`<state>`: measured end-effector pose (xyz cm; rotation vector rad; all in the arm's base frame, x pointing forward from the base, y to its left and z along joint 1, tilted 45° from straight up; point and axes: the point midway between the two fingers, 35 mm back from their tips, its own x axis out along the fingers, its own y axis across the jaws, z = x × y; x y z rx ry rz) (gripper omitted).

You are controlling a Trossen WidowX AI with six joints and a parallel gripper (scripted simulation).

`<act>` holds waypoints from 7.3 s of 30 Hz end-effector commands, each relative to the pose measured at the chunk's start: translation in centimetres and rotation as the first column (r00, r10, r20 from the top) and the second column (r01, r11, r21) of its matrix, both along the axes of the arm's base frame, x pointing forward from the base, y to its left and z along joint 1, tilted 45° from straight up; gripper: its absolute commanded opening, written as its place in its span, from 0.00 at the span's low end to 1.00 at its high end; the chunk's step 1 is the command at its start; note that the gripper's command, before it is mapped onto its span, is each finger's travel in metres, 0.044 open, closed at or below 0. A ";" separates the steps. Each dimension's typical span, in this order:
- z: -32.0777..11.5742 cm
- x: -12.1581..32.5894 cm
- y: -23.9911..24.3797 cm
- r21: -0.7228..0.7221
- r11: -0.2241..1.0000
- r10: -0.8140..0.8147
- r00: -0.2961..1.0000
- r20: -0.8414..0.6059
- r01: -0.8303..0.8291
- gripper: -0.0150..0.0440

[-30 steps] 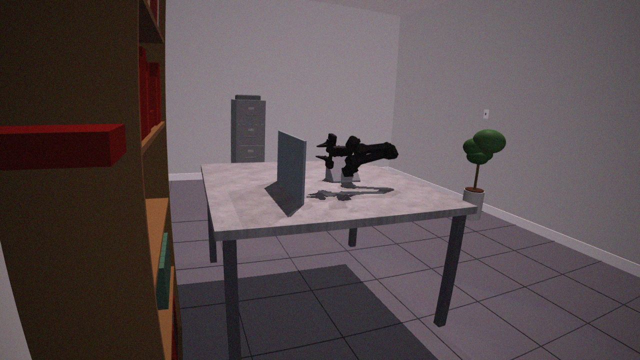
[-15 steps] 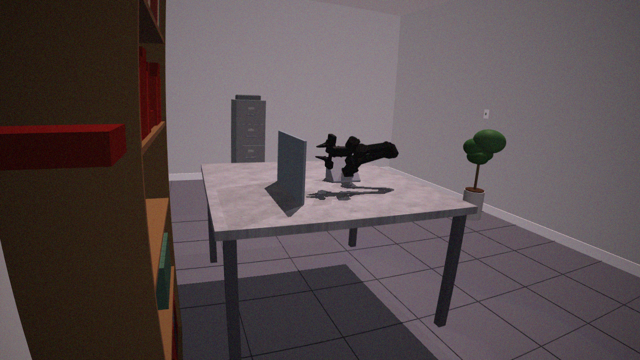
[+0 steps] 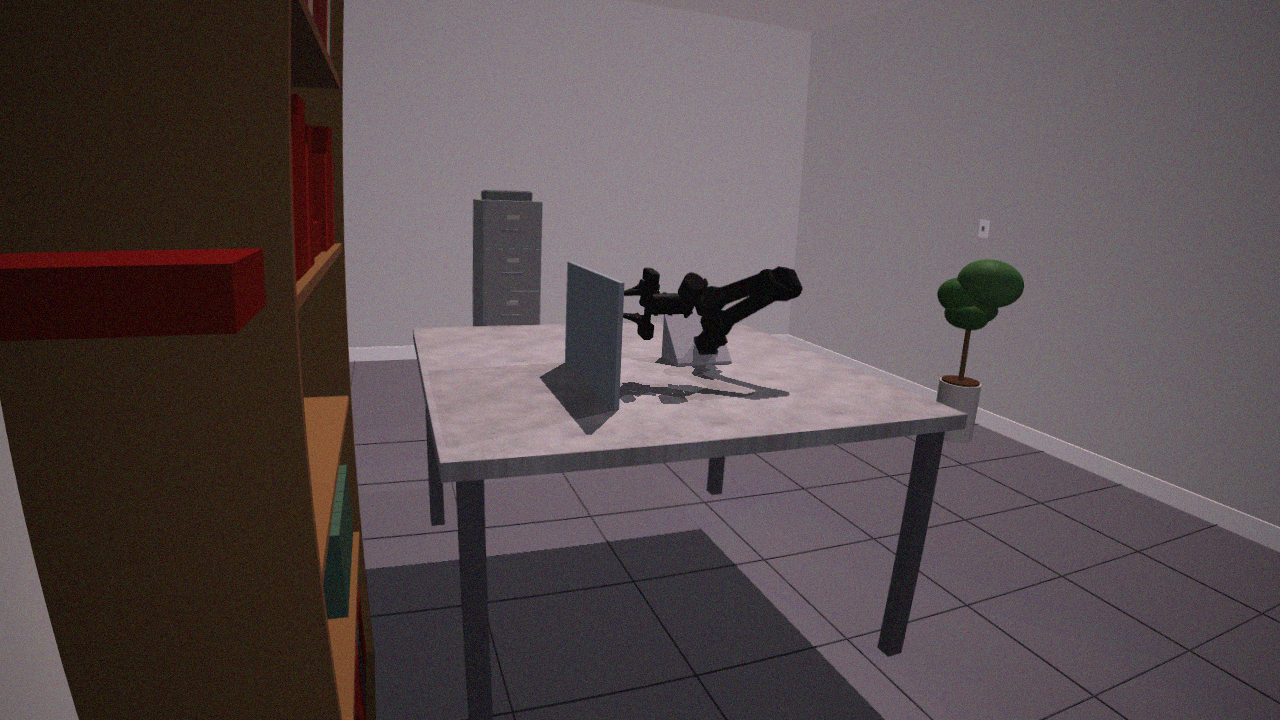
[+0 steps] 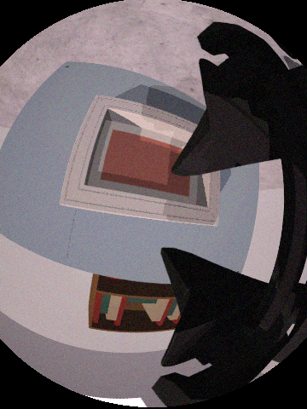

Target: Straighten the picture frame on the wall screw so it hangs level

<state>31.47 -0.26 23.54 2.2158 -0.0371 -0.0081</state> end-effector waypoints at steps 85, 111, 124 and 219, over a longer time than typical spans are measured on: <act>0.0 5.1 0.0 0.004 1.000 0.005 1.000 0.009 -0.005 0.61; 0.1 5.1 -0.1 0.004 1.000 0.005 1.000 0.009 -0.005 0.25; 0.4 5.1 -0.4 0.004 1.000 0.005 1.000 0.009 -0.005 0.25; 0.1 5.0 -1.2 0.004 1.000 0.005 1.000 0.008 -0.005 0.25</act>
